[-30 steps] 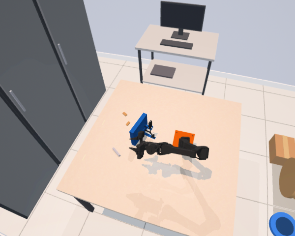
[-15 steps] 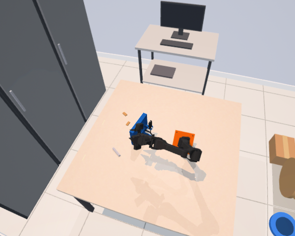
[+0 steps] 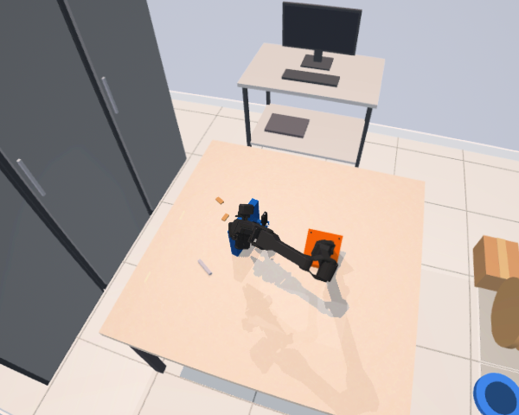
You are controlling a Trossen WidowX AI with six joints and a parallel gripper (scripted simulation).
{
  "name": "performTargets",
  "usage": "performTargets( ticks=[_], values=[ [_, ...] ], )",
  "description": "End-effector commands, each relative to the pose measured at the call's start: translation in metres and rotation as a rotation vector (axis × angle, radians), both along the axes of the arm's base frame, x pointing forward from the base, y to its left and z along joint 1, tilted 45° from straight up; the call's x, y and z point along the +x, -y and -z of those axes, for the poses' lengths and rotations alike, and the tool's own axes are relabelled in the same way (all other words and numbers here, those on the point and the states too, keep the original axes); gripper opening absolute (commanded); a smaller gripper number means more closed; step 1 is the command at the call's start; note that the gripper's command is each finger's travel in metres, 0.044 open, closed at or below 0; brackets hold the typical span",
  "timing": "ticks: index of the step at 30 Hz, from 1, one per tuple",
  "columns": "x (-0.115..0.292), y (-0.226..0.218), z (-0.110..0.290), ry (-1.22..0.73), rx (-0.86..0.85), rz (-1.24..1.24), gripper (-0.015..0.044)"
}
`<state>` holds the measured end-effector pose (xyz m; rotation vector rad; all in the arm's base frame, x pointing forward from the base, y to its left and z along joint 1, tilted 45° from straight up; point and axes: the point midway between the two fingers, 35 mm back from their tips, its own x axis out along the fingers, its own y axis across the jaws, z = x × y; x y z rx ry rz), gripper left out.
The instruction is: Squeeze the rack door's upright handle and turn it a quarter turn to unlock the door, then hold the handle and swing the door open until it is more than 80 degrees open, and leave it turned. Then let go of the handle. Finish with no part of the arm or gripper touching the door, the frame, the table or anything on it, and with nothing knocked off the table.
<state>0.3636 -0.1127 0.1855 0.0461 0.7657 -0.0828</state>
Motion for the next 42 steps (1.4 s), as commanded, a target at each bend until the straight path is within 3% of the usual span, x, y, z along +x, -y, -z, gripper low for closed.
performTargets(
  ticks=[1,21,42],
  values=[
    [-0.003,0.011,0.020,-0.105,0.055,-0.009,0.0284],
    [-0.038,0.048,0.082,-0.481,0.382,-0.031,0.0284],
    [-0.080,0.071,0.110,-0.708,0.859,-0.050,0.0284]
  ],
)
